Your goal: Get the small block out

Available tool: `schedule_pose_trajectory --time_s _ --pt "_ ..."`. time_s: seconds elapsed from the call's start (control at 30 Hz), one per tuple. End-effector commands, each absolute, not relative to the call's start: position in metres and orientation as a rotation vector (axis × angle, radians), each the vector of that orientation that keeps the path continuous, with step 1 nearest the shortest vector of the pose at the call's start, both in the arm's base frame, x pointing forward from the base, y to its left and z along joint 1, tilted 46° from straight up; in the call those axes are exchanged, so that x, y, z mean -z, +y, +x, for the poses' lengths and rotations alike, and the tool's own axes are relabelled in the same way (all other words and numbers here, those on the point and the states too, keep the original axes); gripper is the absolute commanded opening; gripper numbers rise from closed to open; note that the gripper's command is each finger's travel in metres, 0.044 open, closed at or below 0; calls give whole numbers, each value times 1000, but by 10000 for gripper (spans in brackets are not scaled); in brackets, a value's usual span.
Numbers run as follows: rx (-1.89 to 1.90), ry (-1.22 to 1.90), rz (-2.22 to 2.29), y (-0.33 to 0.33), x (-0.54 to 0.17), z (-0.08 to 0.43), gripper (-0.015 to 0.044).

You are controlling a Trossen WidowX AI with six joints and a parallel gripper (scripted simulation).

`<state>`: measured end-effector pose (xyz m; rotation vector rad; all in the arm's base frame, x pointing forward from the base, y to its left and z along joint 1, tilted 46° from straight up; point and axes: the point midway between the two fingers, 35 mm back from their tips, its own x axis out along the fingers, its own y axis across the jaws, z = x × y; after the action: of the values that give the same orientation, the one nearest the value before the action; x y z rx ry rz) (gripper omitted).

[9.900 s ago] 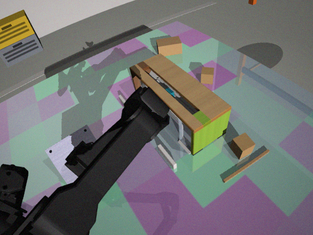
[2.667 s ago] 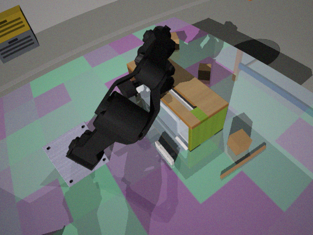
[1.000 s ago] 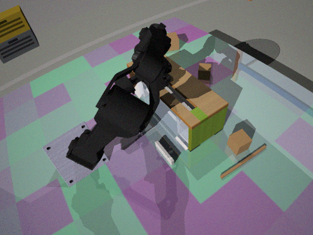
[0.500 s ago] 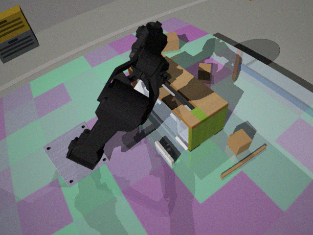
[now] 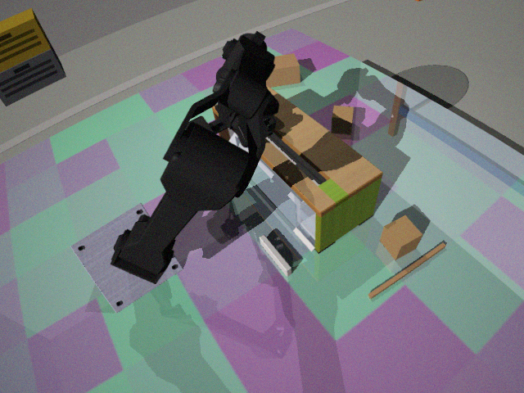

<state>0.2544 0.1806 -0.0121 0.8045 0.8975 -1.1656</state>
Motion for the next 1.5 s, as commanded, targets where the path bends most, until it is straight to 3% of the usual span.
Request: schedule_pose_trajectory --time_s 0.0,0.67,1.13,1.27,1.47 --pt "1174 900 806 183 17 253 400" --pt "1173 901 807 197 31 251 400" --pt "1151 905 808 239 -14 242 400" --pt "1000 1010 577 241 -12 238 295" --pt "626 1196 7 246 -7 230 285"
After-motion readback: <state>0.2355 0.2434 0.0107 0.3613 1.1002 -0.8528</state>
